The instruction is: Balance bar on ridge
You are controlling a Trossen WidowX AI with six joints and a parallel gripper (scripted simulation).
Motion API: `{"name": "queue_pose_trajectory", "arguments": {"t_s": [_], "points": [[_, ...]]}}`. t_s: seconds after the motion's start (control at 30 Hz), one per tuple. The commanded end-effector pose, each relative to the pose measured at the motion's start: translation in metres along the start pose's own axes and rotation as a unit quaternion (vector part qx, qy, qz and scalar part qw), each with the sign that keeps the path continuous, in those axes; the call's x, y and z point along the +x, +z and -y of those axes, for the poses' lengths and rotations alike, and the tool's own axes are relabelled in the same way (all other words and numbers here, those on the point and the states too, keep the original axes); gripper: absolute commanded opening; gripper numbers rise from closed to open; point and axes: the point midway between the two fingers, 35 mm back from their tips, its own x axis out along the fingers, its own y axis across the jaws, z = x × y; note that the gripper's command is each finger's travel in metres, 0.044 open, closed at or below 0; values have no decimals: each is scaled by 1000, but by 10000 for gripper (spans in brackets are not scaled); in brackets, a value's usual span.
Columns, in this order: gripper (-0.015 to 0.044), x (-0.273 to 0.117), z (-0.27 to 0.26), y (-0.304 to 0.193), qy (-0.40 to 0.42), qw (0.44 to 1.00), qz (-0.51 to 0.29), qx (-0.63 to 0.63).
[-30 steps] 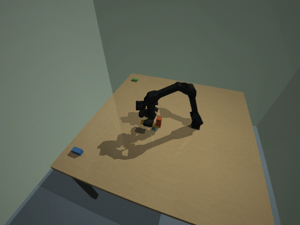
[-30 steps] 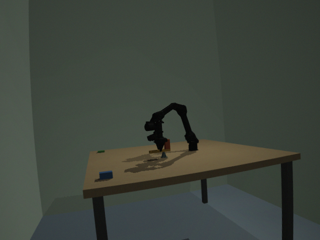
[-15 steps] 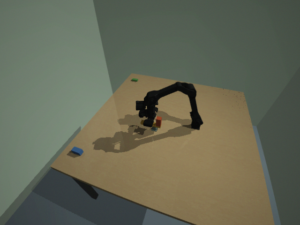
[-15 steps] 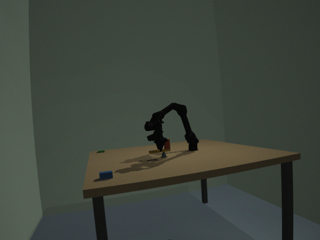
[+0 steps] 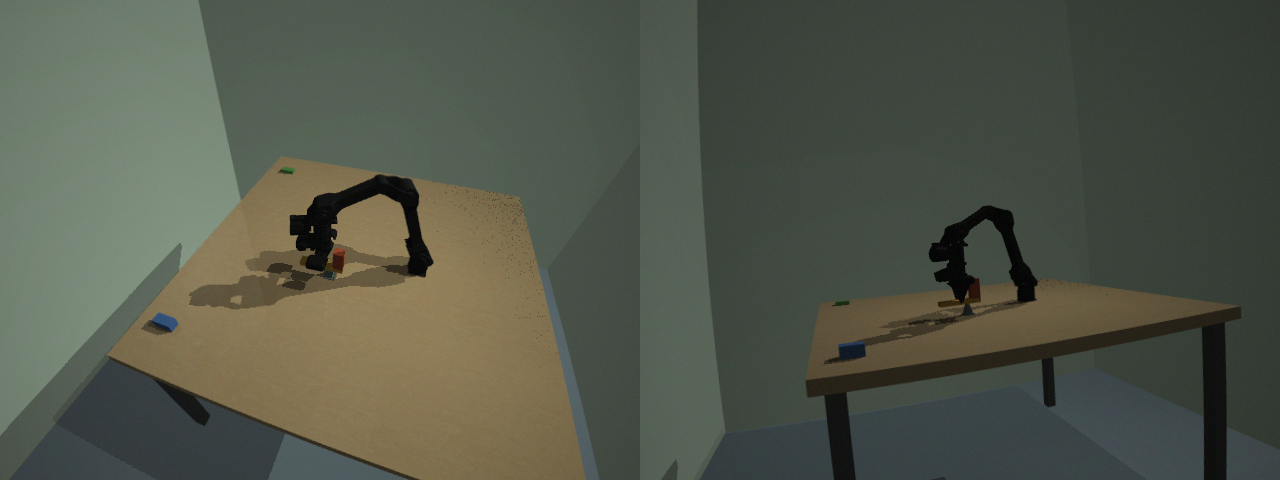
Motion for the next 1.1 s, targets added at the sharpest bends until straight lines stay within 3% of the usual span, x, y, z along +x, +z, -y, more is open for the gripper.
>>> {"name": "queue_pose_trajectory", "arguments": {"t_s": [0.0, 0.7, 1.0, 1.07], "points": [[172, 0, 0, 0, 0, 1000, 0, 0], [185, 0, 0, 0, 0, 1000, 0, 0], [421, 0, 0, 0, 0, 1000, 0, 0], [440, 0, 0, 0, 0, 1000, 0, 0]]}}
